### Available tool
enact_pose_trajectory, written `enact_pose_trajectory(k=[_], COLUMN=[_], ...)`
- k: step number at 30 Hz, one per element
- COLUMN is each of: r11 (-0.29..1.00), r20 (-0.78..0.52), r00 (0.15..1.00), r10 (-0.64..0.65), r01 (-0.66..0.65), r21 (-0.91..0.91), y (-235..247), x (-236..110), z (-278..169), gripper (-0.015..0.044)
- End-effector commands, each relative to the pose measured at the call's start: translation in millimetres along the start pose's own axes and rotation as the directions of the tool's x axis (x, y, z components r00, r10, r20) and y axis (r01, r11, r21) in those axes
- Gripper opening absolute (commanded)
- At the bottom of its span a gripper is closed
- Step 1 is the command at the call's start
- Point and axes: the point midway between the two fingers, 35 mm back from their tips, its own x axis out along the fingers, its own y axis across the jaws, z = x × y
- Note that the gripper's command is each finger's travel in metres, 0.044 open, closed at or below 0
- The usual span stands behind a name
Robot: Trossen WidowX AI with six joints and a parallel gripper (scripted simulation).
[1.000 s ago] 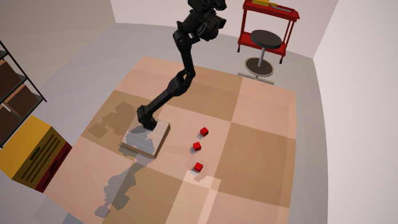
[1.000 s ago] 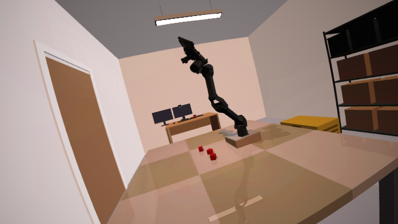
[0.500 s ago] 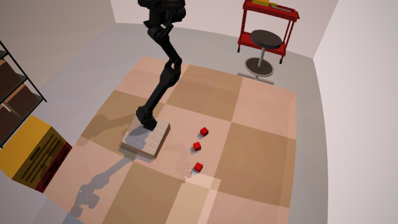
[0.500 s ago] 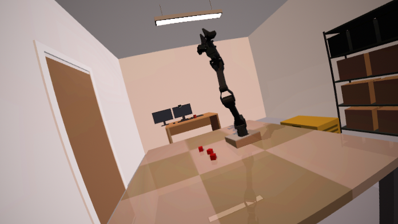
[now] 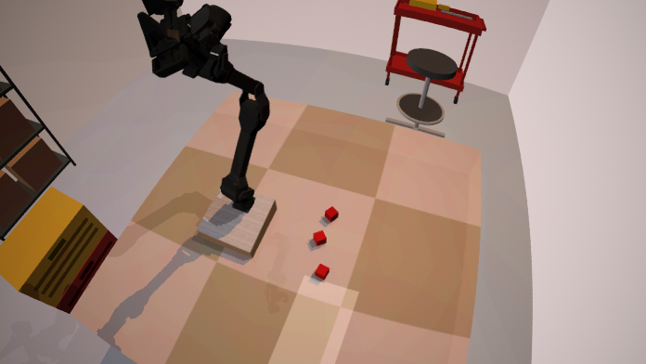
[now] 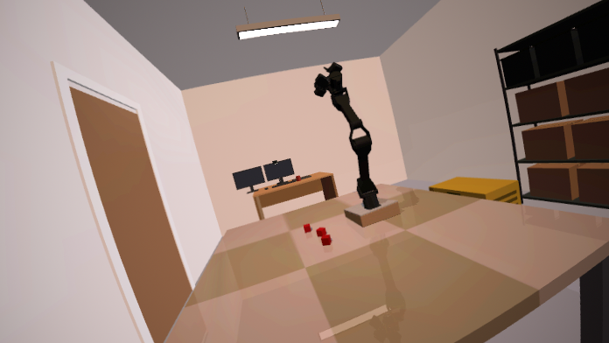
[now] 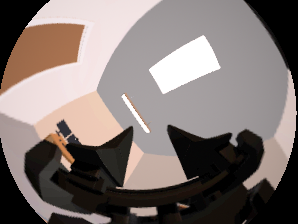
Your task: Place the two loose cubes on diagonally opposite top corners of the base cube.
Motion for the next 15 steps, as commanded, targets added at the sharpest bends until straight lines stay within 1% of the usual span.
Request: enact_pose_trajectory(k=[1, 5, 8, 11, 15], r11=[0.990, 0.946, 0.892, 0.821, 0.703], r20=[-0.051, -0.085, -0.093, -0.086, -0.059], r00=[0.992, 0.960, 0.918, 0.861, 0.762], r10=[0.115, 0.268, 0.386, 0.501, 0.645], r01=[-0.110, -0.246, -0.345, -0.442, -0.561], r21=[0.093, 0.210, 0.291, 0.361, 0.438], y=[40, 94, 137, 180, 238], x=[6, 7, 4, -5, -23], z=[-26, -47, -56, -59, -54], gripper=[0.0265, 0.0265, 0.0265, 0.0265, 0.0265])
